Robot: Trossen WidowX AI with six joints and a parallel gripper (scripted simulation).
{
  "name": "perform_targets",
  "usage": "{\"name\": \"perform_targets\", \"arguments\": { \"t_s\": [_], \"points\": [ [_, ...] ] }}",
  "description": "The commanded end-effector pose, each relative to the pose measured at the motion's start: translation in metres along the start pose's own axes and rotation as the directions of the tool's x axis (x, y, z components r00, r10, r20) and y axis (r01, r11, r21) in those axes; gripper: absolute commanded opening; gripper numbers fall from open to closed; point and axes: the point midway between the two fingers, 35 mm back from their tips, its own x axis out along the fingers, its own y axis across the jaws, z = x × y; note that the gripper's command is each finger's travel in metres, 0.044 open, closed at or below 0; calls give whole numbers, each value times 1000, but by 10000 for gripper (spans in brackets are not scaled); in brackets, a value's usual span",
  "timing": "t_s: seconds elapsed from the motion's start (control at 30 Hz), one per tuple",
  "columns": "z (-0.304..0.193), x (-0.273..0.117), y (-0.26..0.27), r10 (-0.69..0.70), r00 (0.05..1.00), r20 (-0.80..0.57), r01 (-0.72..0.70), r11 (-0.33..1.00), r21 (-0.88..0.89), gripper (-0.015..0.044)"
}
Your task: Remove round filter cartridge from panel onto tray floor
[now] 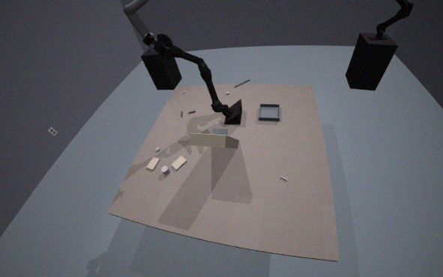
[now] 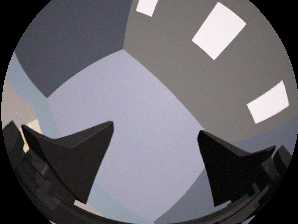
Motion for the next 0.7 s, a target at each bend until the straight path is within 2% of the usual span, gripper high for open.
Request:
{"name": "perform_targets", "arguments": {
  "t_s": [0.0, 0.13, 0.33, 0.53, 0.63, 0.67],
  "points": [
    [-1, 0, 0, -2, 1000, -1, 2, 1000, 5, 374],
    [-33, 1, -4, -53, 998, -30, 57, 991, 119, 269],
    [-126, 20, 15, -109, 980, -164, 170, 888, 428, 111],
    [-203, 55, 77, -4, 947, -321, 224, 724, 652, 100],
    [-229, 75, 121, 95, 918, -386, 238, 648, 724, 100],
    [-226, 82, 129, 119, 926, -359, 203, 644, 737, 100]
  ]
}}
